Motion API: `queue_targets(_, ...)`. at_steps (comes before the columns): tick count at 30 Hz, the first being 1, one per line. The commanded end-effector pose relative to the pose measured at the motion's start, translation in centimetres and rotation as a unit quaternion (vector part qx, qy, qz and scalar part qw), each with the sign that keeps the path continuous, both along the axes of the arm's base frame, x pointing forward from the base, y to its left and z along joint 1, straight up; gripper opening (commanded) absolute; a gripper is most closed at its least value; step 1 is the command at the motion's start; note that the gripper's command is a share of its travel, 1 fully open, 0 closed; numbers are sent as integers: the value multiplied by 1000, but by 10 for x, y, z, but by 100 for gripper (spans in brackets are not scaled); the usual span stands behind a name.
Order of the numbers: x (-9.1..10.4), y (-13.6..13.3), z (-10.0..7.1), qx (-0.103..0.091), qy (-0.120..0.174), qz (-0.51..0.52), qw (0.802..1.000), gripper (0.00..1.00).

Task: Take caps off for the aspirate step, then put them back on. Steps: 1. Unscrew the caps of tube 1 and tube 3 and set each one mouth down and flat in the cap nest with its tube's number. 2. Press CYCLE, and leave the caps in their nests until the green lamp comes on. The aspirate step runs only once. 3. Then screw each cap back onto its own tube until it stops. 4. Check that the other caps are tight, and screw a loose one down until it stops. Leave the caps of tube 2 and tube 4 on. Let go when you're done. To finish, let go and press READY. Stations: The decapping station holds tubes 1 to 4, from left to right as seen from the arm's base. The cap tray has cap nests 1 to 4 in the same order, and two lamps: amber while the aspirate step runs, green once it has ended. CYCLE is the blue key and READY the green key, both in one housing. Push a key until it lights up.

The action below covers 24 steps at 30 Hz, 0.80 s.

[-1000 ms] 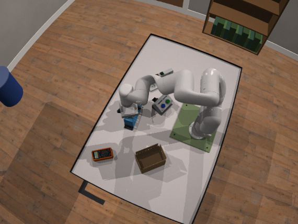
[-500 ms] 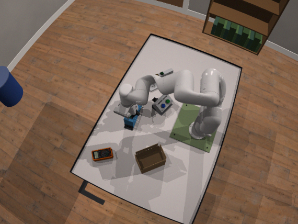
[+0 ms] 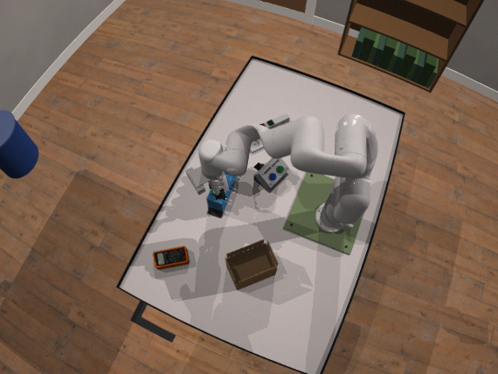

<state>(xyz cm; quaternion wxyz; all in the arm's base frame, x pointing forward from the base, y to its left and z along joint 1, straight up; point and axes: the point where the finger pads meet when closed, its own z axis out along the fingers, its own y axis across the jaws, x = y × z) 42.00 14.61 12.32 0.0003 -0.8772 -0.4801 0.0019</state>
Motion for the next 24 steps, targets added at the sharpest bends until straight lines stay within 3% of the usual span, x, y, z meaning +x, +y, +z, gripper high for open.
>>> queue_targets(1, 1, 0, 2, 2, -2, -33, 999, 46)
queue_targets(5, 1, 0, 2, 2, -2, -33, 999, 46)
queue_targets(6, 1, 0, 2, 2, -2, -33, 999, 0)
queue_targets(20, 1, 0, 2, 2, -2, -33, 999, 0)
queue_targets(24, 1, 0, 2, 2, -2, 67, 998, 0)
